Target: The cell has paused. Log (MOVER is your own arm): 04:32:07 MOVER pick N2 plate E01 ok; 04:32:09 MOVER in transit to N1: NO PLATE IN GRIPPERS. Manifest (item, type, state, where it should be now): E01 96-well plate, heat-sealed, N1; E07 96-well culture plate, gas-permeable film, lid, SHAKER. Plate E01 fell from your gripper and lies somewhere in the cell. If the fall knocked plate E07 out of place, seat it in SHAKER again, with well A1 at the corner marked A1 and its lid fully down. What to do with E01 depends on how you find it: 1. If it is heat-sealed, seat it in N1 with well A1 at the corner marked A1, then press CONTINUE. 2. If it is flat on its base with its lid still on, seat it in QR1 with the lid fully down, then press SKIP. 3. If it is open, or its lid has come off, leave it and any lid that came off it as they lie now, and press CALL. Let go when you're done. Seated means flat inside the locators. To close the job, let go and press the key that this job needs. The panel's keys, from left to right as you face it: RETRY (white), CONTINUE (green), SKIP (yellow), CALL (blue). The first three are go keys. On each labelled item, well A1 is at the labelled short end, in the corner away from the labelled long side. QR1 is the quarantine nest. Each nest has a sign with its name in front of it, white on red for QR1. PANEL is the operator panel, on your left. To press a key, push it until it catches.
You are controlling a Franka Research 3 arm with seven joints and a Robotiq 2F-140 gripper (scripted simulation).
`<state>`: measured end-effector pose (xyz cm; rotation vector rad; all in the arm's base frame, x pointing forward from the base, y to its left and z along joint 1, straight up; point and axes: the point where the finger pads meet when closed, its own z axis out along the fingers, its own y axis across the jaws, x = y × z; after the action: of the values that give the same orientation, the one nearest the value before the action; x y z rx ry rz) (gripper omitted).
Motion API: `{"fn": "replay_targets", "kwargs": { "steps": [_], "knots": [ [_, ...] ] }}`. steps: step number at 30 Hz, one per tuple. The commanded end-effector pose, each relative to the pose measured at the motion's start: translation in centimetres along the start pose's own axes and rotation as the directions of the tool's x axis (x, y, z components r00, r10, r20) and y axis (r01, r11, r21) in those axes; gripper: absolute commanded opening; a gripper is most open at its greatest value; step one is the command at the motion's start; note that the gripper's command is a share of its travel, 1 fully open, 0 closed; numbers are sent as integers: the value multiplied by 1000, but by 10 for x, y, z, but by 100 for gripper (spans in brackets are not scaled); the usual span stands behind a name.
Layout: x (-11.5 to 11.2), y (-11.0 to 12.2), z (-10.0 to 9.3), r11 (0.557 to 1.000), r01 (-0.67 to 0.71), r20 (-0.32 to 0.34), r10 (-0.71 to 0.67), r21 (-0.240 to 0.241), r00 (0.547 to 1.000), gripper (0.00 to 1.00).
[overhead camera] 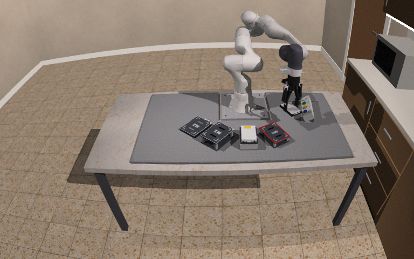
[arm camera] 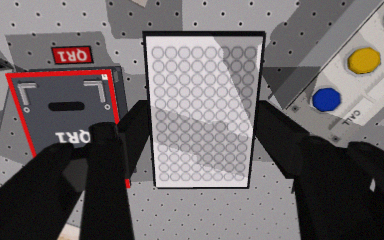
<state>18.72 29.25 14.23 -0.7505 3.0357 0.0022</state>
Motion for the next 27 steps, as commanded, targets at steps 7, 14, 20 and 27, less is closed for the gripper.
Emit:
{"fn": "replay_targets", "kwargs": {
  "steps": [7,14,20,27],
  "knots": [
    [4,0,-11,1000,-10,-12,10,4,1000,10],
    [4,0,-14,1000,-10,-12,10,4,1000,10],
    [4,0,-15,1000,-10,-12,10,4,1000,10],
    [4,0,-15,1000,-10,-12,10,4,1000,10]
  ]
}}
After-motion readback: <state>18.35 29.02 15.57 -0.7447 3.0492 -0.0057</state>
